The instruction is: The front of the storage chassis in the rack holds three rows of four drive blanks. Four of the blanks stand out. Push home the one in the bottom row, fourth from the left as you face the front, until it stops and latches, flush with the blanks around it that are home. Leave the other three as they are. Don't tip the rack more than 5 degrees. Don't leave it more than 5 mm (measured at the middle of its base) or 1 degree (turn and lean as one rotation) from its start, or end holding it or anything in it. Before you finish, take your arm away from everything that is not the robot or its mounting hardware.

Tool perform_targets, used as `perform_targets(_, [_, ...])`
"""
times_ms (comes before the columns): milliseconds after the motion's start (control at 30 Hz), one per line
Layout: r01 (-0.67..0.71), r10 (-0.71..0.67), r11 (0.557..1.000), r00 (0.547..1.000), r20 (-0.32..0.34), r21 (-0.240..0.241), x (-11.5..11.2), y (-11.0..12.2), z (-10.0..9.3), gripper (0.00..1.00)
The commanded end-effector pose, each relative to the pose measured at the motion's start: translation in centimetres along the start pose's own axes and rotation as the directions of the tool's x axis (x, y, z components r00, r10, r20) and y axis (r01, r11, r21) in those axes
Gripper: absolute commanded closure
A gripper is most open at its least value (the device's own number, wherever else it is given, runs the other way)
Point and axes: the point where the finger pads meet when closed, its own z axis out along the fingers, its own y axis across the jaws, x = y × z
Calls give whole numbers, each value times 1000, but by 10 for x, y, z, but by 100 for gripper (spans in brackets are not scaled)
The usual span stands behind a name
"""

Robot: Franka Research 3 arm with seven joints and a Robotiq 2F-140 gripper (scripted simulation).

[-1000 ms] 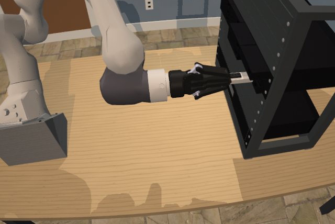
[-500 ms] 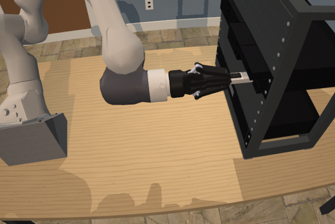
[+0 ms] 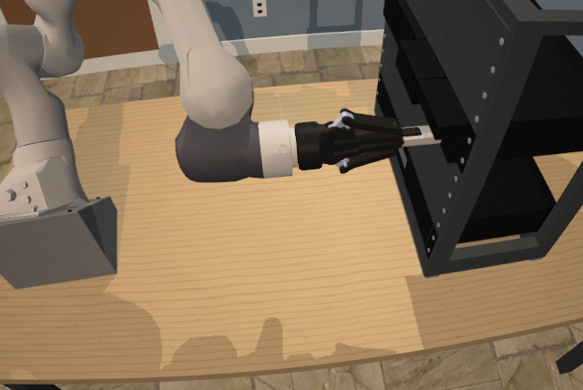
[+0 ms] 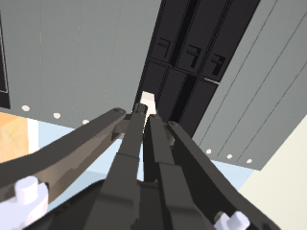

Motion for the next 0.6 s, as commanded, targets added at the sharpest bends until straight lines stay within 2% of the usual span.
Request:
perform_targets(0, [-8, 8, 1000, 1000, -7, 12, 6, -9, 3, 100])
perform_targets(567, [-8, 8, 1000, 1000, -7, 12, 7, -7, 5, 100])
